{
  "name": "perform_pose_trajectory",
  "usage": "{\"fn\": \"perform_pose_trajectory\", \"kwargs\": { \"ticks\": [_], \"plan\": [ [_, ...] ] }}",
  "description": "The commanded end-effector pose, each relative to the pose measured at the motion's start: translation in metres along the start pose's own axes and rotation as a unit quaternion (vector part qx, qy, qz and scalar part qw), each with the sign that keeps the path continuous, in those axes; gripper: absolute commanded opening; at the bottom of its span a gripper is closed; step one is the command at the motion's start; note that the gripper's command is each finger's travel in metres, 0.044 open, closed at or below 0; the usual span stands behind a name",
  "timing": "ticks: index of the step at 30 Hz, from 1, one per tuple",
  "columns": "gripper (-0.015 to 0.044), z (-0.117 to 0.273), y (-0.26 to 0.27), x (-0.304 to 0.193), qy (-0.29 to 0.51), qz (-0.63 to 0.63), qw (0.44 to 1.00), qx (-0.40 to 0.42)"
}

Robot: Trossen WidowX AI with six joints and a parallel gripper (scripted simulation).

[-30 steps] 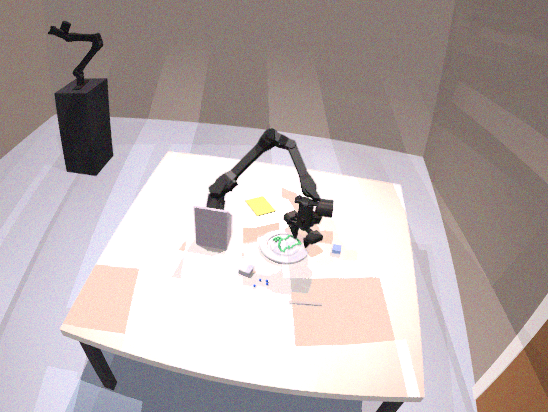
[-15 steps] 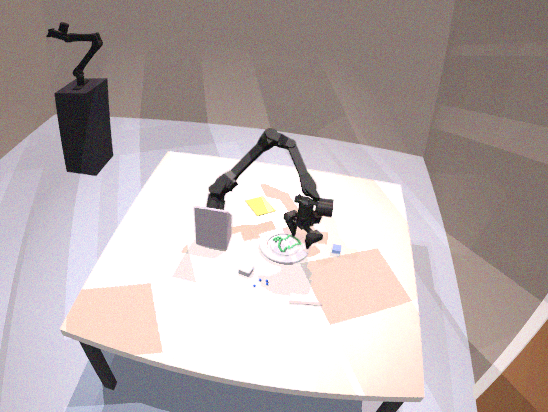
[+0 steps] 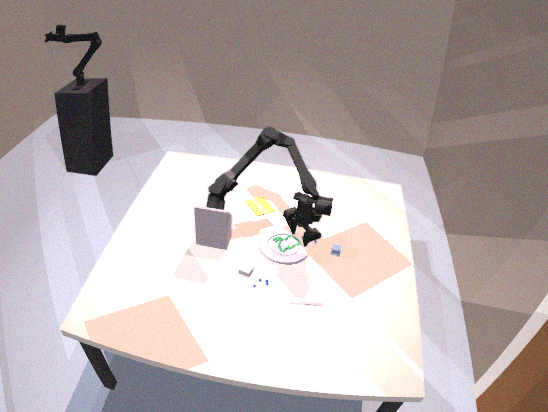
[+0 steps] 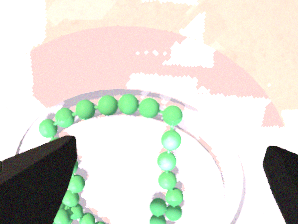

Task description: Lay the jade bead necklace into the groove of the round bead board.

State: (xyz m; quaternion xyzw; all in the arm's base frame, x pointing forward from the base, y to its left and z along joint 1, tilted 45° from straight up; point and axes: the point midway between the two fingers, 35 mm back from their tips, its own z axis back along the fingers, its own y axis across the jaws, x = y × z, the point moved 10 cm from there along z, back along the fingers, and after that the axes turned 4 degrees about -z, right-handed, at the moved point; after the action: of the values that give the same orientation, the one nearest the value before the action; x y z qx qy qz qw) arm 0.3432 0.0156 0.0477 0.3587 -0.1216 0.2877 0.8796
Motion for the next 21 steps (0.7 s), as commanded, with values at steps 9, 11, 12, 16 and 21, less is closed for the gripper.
{"fn": "perform_pose_trajectory", "kwargs": {
  "ticks": [9,11,12,16,21],
  "plan": [
    [0.0120,0.003,0.000,-0.005,-0.003,-0.026,1.000,-0.003],
    [0.0120,0.010,-0.001,-0.001,-0.008,-0.018,1.000,-0.006],
    [0.0120,0.010,-0.001,-0.001,-0.008,-0.019,1.000,-0.006],
    [0.0120,0.006,-0.001,-0.002,-0.008,-0.019,1.000,-0.006],
    [0.0120,-0.001,-0.001,-0.002,-0.007,-0.021,1.000,-0.005]
  ]
}}
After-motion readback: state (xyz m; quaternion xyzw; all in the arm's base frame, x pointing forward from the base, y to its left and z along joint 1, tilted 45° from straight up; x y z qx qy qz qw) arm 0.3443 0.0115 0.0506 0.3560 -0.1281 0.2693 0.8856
